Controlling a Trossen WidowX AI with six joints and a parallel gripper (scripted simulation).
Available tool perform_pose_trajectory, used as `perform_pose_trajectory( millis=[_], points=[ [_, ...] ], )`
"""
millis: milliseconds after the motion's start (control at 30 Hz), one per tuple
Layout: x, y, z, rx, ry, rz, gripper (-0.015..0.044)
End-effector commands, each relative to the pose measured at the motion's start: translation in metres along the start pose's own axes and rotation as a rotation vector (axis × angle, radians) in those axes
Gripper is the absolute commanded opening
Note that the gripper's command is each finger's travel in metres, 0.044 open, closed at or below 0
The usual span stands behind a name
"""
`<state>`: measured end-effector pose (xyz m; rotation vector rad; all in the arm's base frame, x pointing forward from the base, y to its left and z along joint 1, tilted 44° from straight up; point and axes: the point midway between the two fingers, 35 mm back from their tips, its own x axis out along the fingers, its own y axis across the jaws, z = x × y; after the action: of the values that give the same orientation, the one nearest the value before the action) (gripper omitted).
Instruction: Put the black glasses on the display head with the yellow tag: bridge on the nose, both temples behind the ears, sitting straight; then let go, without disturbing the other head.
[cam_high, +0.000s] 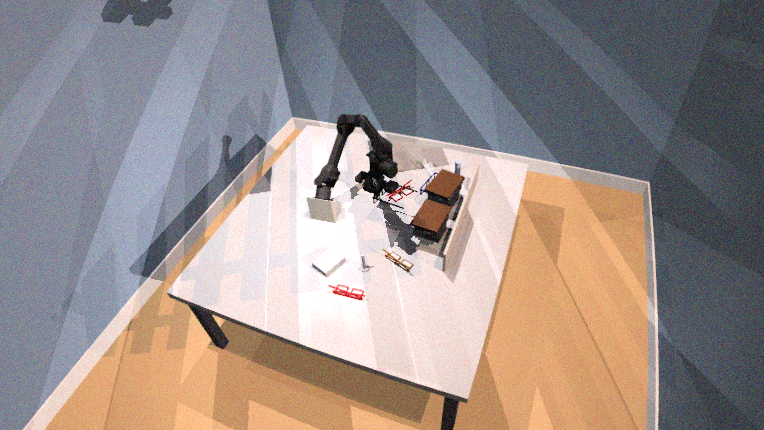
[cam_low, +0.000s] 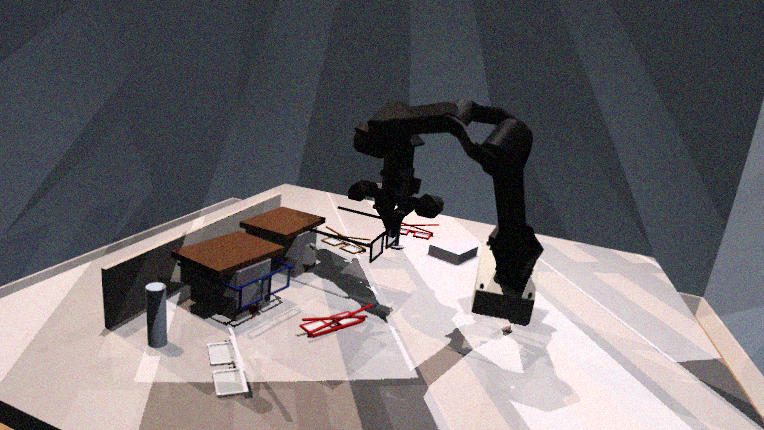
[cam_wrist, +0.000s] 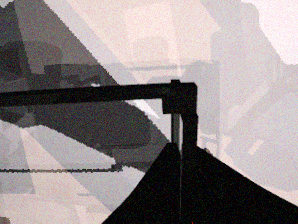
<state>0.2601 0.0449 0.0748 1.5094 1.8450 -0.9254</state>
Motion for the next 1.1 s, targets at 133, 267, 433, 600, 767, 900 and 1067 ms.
perform_pose_trajectory(
  millis=[133, 267, 433, 600, 767, 900, 1067],
  points=[
    [0.007, 0.001, 0.021, -0.030, 0.108, 0.007, 0.0000],
    [0.011, 0.001, 0.018, -0.030, 0.146, 0.012, 0.0000],
    [0.016, 0.001, 0.017, -0.030, 0.147, 0.012, 0.0000],
    [0.020, 0.001, 0.018, -0.030, 0.126, 0.010, 0.0000],
    [0.025, 0.001, 0.017, -0.030, 0.109, 0.007, 0.0000],
    [0.029, 0.002, 0.017, -0.030, 0.105, 0.007, 0.0000],
    [0.034, 0.002, 0.016, -0.030, 0.106, 0.007, 0.0000]
  ],
)
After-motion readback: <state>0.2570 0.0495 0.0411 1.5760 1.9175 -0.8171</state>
